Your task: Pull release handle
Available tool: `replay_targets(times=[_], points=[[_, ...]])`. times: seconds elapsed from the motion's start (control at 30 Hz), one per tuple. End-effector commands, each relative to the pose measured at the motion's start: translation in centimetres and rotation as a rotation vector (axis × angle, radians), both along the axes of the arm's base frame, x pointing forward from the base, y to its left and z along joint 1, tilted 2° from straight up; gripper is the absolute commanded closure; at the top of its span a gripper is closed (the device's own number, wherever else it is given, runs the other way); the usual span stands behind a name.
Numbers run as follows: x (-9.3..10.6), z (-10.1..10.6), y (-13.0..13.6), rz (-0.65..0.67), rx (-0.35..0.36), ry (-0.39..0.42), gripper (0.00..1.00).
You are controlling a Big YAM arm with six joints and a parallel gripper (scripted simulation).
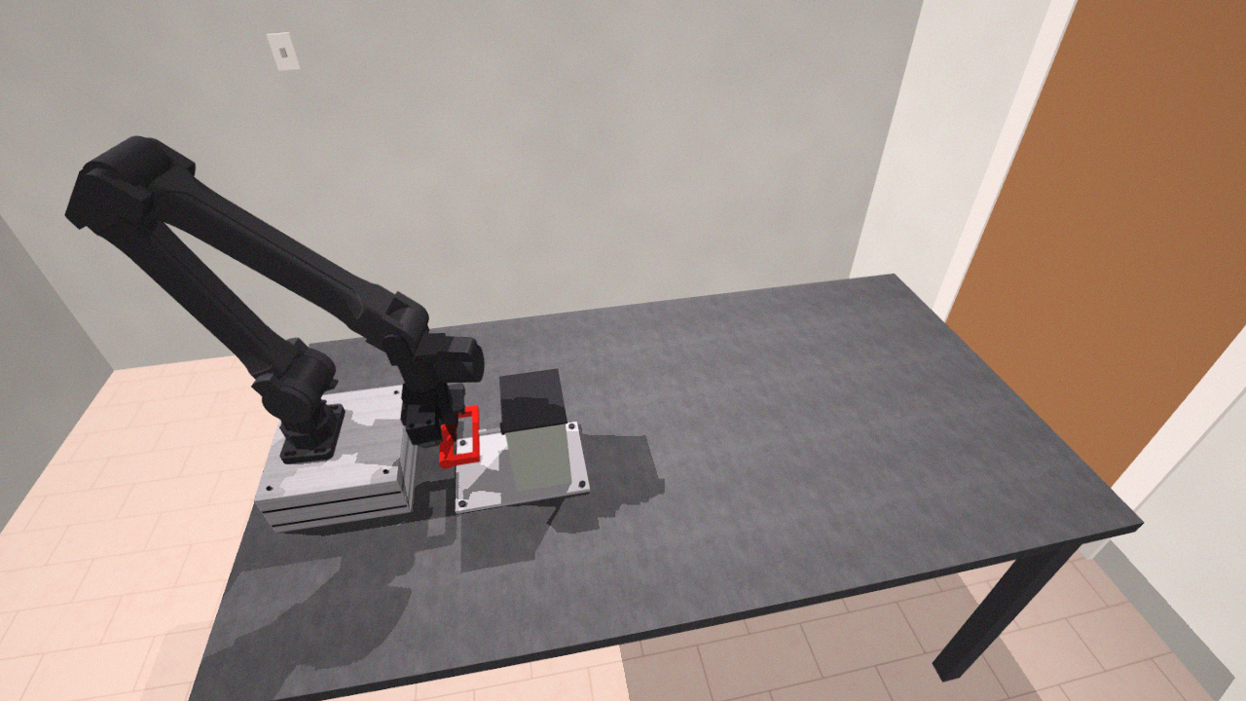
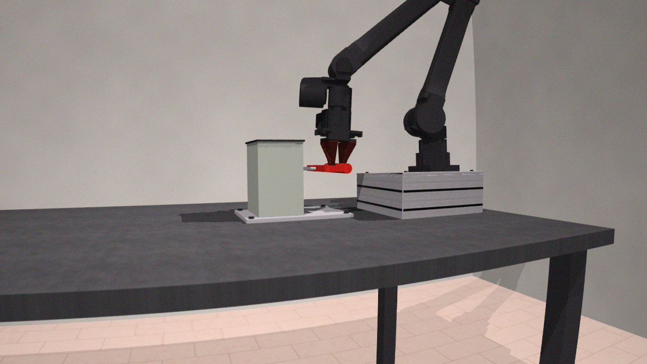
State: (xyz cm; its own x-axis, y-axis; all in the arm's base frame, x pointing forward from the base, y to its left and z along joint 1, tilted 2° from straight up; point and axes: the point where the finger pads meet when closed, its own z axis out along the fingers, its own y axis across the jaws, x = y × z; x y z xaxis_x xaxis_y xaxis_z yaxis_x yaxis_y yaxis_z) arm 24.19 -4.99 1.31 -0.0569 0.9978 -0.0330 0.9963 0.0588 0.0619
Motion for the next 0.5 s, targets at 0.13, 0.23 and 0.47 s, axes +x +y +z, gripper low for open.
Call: replay_targets(times=[0.13, 0.23, 0.47], points=[[-3.6, -0.2, -0.3, -0.003, -0.003, 0.069, 1.0], [-3.9, -0.2, -0.3, -0.003, -0.004, 0.076, 1.0], [-4.9, -0.2, -0.3, -0.005, -0.005, 0.096, 1.0]])
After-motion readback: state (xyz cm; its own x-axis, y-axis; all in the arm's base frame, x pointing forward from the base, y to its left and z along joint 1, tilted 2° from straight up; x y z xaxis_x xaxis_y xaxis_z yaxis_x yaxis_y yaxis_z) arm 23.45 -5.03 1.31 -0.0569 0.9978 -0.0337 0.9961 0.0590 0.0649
